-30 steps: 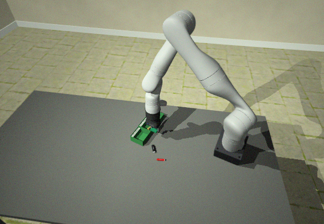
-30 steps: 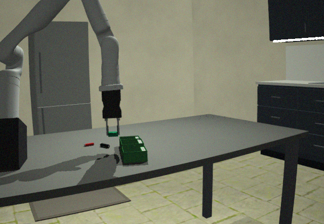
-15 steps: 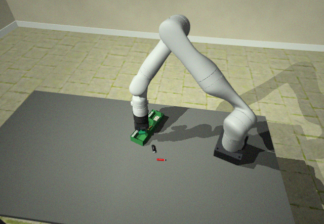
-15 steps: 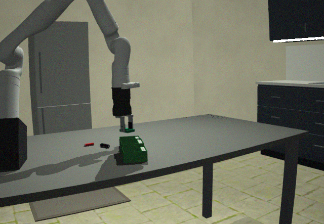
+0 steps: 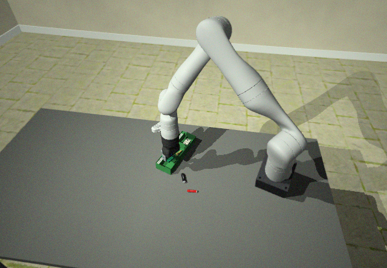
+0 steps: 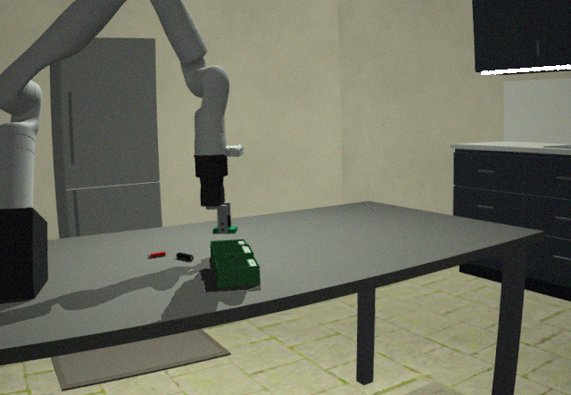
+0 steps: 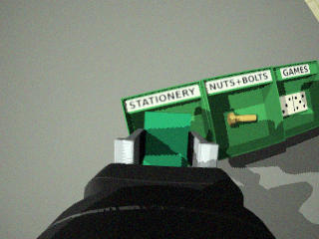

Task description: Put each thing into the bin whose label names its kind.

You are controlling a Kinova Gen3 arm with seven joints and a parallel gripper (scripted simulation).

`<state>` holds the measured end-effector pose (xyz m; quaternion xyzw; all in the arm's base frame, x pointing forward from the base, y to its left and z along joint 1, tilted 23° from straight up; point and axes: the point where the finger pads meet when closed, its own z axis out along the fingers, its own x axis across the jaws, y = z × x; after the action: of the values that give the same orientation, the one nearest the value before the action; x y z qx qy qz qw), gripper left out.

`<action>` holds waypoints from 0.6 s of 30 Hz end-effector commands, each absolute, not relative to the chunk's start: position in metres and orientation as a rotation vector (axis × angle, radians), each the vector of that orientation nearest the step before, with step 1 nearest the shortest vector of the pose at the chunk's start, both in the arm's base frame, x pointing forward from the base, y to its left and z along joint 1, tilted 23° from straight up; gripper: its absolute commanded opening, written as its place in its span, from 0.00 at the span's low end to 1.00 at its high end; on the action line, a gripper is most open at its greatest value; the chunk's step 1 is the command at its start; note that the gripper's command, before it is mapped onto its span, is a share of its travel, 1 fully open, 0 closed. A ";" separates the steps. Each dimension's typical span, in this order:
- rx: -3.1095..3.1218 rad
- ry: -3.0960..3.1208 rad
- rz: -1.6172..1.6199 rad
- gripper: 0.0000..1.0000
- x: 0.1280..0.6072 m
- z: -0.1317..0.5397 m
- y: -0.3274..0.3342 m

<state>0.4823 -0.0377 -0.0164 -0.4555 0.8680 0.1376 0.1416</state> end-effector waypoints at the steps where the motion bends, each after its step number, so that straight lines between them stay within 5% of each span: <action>1: -1.413 2.434 0.389 0.70 0.481 -0.018 -0.042; 18: -1.619 2.279 0.346 0.70 0.480 -0.019 -0.043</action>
<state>0.4792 -0.0430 -0.0196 -0.5673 0.7983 0.1219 0.1612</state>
